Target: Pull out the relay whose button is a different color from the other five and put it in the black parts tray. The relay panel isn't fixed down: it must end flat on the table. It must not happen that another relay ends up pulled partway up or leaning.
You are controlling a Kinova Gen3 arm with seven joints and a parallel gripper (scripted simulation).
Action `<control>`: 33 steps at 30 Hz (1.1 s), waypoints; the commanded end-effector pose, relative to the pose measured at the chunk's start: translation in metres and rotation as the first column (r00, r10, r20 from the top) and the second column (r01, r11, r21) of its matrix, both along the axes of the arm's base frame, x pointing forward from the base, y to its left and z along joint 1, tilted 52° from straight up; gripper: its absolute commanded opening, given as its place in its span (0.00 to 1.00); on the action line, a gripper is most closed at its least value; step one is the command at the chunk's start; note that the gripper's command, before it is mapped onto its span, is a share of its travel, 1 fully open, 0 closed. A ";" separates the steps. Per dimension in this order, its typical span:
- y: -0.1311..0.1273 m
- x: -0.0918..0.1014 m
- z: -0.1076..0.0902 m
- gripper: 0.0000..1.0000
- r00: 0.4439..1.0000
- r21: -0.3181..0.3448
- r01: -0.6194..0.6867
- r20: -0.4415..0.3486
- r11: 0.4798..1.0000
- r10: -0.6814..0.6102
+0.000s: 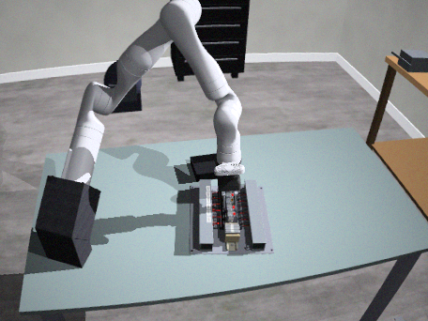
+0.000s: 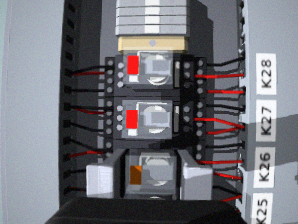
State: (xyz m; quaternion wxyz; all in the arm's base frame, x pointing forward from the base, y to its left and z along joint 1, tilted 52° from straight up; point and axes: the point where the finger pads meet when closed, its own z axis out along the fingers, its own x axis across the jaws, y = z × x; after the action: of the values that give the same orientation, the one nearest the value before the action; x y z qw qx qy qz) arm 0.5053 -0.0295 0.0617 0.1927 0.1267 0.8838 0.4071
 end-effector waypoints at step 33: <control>-0.001 0.000 0.000 0.00 1.000 -0.001 0.001 0.000 1.000 -0.001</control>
State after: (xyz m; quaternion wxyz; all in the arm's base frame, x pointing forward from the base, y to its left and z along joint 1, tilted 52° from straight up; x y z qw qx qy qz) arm 0.5052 -0.0297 0.0618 0.1925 0.1266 0.8838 0.4071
